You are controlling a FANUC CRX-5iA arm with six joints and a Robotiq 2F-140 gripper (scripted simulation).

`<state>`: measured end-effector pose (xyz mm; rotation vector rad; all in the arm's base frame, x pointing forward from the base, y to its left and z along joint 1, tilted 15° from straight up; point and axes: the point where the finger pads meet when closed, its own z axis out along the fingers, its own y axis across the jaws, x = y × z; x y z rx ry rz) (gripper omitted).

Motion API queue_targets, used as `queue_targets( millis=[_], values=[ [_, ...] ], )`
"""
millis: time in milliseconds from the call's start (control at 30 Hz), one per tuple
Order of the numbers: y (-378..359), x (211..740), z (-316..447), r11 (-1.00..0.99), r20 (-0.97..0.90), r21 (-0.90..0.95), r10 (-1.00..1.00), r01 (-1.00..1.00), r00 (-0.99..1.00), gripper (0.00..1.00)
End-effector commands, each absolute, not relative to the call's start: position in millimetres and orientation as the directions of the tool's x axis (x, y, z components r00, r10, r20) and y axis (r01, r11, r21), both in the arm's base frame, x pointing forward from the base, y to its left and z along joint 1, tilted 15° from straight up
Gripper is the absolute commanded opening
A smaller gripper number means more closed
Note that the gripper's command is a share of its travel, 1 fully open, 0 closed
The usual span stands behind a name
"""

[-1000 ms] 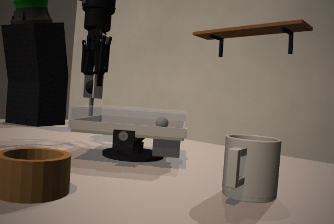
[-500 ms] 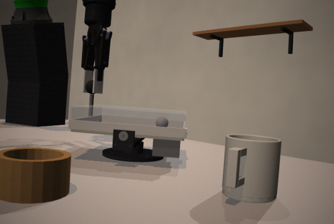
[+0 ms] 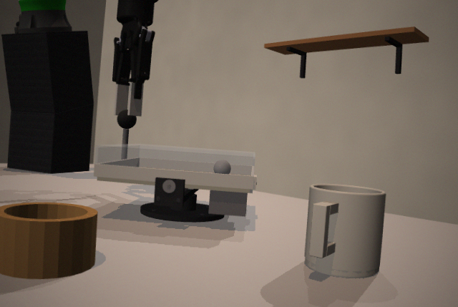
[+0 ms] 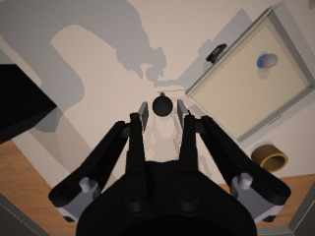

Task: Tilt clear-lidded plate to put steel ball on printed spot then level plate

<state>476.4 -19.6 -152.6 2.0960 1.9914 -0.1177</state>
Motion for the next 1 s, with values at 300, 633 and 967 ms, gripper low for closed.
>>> queue_targets(
  millis=[300,633,967],
  values=[
    [-16.2,474.9,-138.2,-0.037,-0.227,0.123,0.972,0.992,0.064,0.42],
    [-15.1,474.4,-133.7,-0.037,-0.227,0.123,0.972,0.992,0.064,0.42],
    [-15.0,474.4,-133.3,-0.037,-0.227,0.123,0.972,0.992,0.064,1.00]
  ],
)
